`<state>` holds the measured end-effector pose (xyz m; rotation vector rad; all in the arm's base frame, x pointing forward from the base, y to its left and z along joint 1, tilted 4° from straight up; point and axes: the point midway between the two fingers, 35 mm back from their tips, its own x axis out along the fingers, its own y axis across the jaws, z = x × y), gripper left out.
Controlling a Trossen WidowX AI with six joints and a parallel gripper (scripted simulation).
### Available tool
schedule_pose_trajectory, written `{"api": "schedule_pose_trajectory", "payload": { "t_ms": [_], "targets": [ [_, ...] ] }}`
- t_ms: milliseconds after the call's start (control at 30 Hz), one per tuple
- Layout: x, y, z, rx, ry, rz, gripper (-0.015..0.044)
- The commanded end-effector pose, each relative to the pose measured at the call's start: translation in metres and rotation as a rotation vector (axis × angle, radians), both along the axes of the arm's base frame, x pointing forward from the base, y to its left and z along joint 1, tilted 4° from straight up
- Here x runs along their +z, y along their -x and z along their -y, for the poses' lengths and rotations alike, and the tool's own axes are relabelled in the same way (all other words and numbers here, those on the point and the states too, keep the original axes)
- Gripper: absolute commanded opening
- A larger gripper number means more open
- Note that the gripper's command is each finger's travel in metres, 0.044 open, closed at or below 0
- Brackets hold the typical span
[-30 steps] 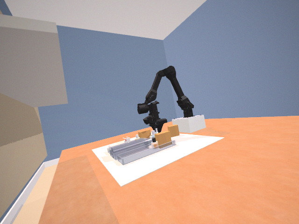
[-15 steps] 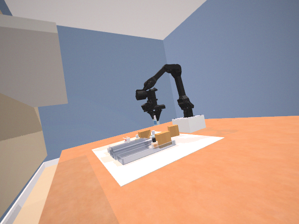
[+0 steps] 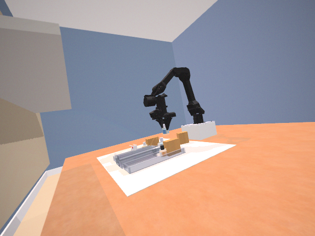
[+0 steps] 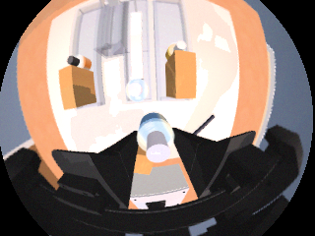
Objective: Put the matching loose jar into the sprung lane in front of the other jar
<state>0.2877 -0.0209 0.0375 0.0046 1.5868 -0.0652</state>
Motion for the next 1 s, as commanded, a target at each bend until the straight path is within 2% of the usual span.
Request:
{"api": "schedule_pose_trajectory", "payload": {
  "t_ms": [0,433,967],
  "targets": [
    [-0.02,-0.006,-0.02,-0.007,-0.006,-0.01,0.0],
    [-0.045,-0.007,-0.022,-0.008,-0.006,-0.01,0.0],
    [-0.046,-0.012,-0.022,-0.008,-0.006,-0.01,0.0]
  ]
}}
